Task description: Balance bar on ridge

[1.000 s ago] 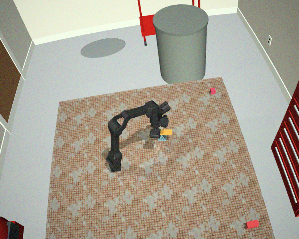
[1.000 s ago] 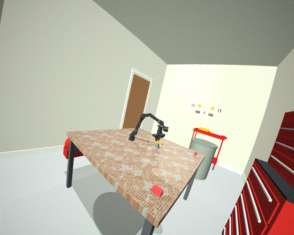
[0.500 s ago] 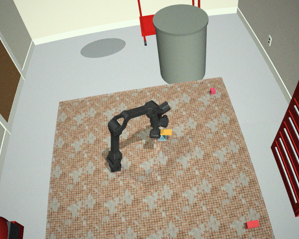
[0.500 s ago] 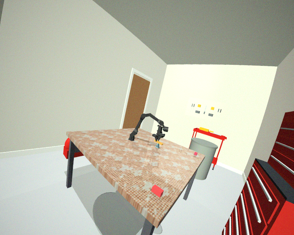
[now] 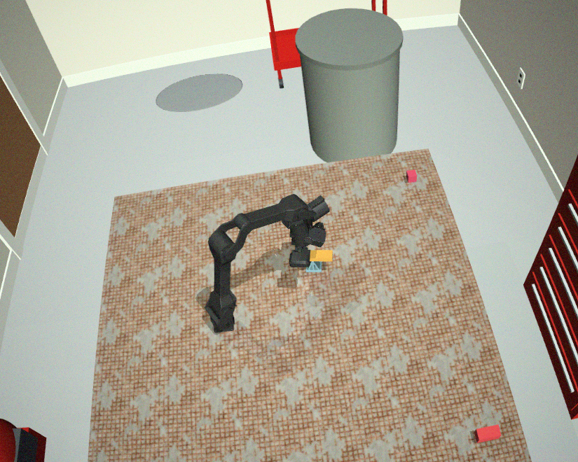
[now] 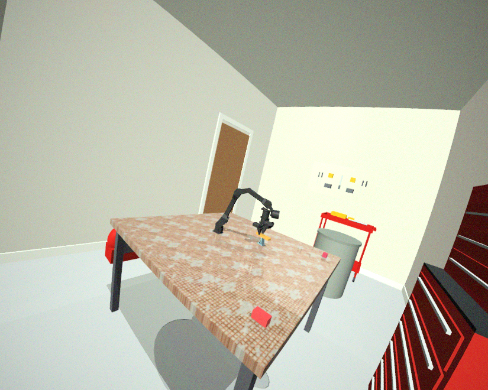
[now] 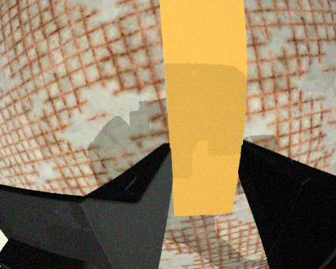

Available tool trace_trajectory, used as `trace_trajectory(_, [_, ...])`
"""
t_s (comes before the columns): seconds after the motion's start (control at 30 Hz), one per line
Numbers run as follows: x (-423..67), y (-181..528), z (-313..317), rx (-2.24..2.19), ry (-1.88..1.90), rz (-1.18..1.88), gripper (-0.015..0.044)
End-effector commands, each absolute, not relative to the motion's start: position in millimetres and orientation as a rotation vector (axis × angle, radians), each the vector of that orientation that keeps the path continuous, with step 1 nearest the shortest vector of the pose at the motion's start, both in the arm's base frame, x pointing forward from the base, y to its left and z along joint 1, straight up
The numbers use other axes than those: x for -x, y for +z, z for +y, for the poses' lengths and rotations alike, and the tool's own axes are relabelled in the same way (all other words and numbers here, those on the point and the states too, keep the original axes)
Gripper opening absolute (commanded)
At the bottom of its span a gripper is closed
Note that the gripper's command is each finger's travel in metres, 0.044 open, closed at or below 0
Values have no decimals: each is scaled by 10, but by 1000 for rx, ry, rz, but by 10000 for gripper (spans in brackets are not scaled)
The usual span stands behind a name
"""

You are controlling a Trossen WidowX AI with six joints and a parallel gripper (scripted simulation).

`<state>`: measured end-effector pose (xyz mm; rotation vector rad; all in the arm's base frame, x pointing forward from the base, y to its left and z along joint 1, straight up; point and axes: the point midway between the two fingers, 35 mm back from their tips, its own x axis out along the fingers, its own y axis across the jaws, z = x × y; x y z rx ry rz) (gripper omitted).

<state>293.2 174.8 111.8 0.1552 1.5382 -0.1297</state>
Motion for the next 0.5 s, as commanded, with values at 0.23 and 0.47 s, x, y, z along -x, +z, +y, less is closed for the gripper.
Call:
trace_trajectory(0.23, [-2932,1118,1748,-155,-130,1538,0])
trace_trajectory(0.47, [-2932,1118,1748,-155,-130,1538,105])
